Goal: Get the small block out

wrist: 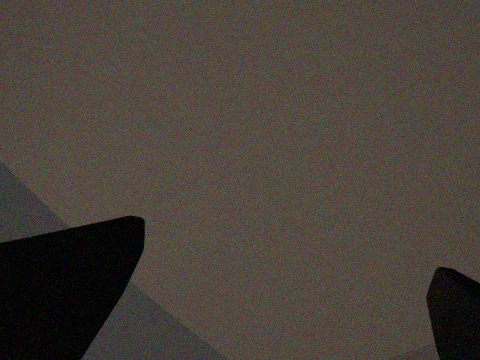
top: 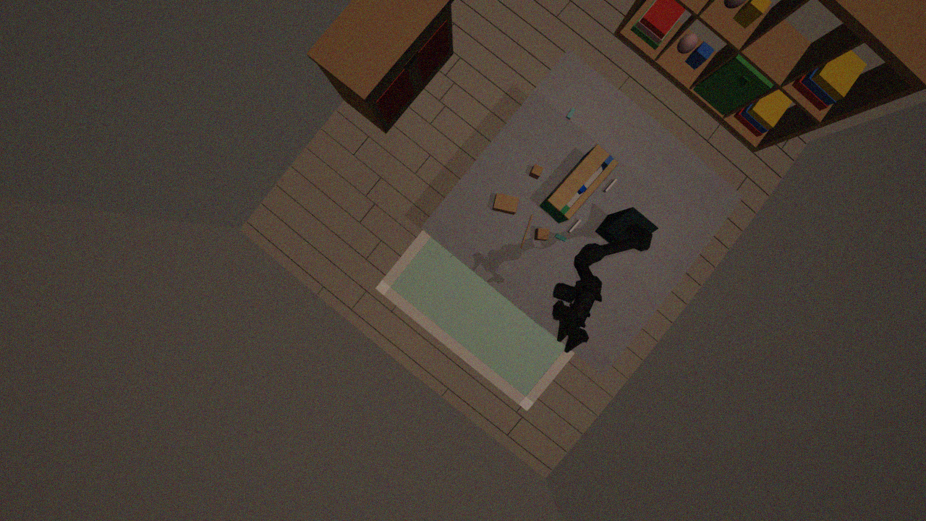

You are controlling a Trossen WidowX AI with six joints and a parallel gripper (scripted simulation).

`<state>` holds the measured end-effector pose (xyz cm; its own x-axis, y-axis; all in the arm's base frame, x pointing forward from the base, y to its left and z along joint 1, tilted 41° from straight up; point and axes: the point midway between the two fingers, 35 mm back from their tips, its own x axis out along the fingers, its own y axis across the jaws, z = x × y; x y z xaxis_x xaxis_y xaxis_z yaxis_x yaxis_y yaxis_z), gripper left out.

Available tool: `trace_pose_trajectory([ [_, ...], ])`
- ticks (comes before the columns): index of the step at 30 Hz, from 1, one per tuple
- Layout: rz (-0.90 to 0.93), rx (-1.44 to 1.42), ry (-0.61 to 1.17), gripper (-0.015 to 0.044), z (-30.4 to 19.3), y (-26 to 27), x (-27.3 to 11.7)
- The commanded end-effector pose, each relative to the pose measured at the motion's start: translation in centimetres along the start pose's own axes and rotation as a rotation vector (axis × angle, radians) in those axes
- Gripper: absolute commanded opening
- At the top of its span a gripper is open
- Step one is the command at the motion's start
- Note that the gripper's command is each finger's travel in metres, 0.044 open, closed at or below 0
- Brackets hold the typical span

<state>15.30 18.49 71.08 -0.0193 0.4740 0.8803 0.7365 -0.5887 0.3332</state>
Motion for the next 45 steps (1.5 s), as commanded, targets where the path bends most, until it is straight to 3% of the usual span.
trace_pose_trajectory([
  [1, 0.001, -0.055, 0.18, 0.04, -6.8, -2.1, 0.0],
  [11, 0.124, -0.138, 0.634, 0.04, -23.1, -3.5, -5.0],
  [18, 0.315, -0.146, 0.913, 0.04, -31.9, -1.0, -12.0],
  [24, 0.535, -0.116, 1.105, 0.04, -36.7, 2.9, -19.5],
  [34, 1.003, -0.001, 1.307, 0.04, -38.0, 11.2, -33.5],
  [45, 1.603, 0.211, 1.305, 0.04, -30.2, 19.3, -47.8],
])
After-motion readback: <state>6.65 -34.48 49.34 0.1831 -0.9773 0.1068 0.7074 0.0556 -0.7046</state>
